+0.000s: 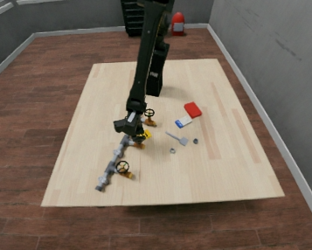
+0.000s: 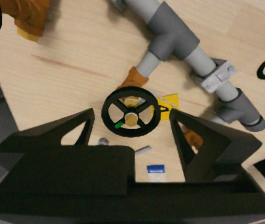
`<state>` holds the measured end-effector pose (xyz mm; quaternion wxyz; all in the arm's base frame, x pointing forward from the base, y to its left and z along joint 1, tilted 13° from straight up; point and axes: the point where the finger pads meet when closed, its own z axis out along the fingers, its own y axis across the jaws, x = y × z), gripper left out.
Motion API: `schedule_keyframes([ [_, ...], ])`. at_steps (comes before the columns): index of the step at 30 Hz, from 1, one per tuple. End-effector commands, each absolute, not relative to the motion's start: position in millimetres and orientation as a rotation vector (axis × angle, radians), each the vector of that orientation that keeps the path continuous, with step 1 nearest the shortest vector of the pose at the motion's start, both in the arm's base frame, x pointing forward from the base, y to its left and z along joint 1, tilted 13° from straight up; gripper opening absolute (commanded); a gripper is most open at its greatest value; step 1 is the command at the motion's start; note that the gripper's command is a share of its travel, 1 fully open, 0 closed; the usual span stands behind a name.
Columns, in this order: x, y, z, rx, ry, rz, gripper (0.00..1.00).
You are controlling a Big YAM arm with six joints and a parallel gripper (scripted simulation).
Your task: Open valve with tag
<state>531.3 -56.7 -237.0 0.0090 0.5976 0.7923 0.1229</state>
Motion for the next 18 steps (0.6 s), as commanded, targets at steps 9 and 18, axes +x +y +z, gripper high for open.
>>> schedule_keyframes([
  [9, 537.7, -57.7, -233.8, 2.081, 2.309, 0.380, 1.00],
  [18, 533.0, -57.1, -235.3, 2.088, 2.314, 0.372, 0.00],
])
